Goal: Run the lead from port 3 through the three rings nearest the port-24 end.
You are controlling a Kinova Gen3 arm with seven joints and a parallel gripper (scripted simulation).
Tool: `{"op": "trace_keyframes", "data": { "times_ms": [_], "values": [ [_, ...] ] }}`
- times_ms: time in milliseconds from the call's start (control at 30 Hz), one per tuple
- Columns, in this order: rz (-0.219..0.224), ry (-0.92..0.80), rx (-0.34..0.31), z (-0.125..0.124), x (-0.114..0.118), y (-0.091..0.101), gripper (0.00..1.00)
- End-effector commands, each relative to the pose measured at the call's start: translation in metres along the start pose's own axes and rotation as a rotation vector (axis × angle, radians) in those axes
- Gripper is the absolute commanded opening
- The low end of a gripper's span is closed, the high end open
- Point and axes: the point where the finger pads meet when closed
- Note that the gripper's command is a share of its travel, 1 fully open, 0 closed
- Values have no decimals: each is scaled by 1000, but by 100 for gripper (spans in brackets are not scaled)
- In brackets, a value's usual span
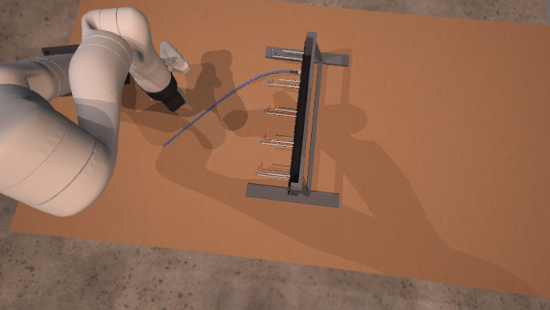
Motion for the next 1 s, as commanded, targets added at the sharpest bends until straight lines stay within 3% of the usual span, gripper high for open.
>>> {"op": "trace_keyframes", "data": {
  "times_ms": [0,233,267,967],
  "values": [
    [3,-16,3,1,-1,1,0],
    [3,-32,3,2,-1,1,0],
    [3,-32,3,2,-1,1,67],
    [3,-32,3,2,-1,1,67]
  ]
}}
Point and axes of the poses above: the point where the finger pads meet when closed, its own y axis back along the fingers, its own x axis across the jaws, z = x × y, and after that the axes turned 3 degrees about -y, right-handed
